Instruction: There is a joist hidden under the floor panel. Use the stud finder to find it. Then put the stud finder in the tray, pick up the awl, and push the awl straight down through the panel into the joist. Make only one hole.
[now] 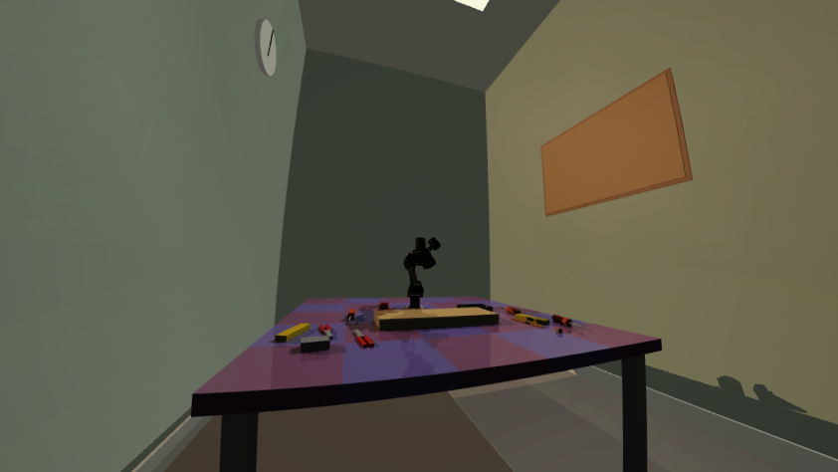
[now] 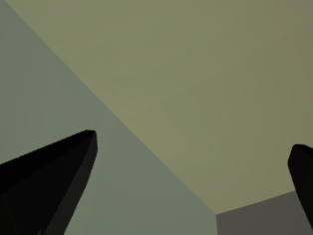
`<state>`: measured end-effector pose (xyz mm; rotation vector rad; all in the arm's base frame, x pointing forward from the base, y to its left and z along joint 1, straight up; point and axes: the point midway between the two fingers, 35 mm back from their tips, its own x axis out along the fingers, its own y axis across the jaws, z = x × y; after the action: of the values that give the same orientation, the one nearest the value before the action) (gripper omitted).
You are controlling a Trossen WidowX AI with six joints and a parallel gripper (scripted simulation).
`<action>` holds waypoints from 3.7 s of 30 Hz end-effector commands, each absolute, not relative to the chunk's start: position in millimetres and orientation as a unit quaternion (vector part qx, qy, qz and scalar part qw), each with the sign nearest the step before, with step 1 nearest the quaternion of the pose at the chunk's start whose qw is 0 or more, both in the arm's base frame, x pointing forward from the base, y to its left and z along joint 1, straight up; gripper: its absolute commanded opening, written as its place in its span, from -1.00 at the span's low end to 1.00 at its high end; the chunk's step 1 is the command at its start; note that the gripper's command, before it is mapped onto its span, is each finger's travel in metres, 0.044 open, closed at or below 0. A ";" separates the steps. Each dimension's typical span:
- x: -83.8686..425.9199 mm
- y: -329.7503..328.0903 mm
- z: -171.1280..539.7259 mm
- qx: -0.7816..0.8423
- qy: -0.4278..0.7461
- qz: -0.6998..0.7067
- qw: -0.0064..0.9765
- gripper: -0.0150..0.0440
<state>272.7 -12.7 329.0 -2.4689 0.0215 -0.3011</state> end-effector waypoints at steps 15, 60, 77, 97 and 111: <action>284.5 -153.3 183.3 -0.515 0.387 0.049 0.763 1.00; 205.3 -198.0 90.1 0.032 0.596 -0.055 0.800 1.00; 204.8 -197.4 63.0 0.032 0.596 -0.055 0.800 1.00; 204.7 -197.3 62.0 0.032 0.596 -0.055 0.800 0.33; 205.0 -197.7 64.4 0.032 0.596 -0.055 0.800 -0.12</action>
<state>204.3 -197.3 62.5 0.0660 1.2817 -0.1166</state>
